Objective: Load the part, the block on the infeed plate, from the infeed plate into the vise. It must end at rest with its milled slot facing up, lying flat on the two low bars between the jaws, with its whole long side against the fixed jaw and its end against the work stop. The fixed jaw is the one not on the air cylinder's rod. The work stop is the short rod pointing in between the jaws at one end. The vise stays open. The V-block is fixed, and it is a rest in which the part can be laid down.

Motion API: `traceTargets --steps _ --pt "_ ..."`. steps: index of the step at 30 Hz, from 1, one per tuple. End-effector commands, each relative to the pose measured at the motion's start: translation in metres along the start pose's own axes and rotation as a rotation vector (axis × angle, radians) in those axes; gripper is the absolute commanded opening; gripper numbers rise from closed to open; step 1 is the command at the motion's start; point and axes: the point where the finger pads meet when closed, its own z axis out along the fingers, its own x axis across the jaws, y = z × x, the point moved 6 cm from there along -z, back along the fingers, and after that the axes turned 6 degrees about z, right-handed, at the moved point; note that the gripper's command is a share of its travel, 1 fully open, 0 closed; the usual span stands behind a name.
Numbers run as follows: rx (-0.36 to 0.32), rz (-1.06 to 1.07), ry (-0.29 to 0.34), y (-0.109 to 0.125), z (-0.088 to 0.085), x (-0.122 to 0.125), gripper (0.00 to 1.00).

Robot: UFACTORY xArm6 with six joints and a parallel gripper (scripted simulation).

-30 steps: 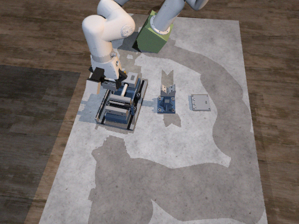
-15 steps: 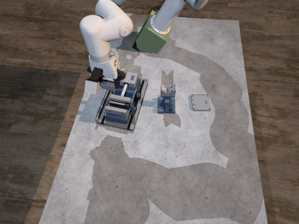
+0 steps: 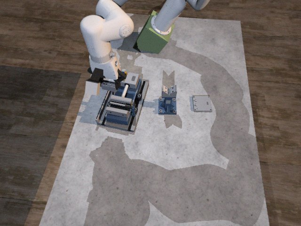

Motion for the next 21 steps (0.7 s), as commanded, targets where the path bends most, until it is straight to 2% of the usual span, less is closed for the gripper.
traceTargets --steps 1,21 --pt "0.005 -0.001 0.002 -0.001 -0.0022 0.0 0.0" --pt "0.004 -0.004 0.001 -0.0012 0.0046 0.0001 0.0"
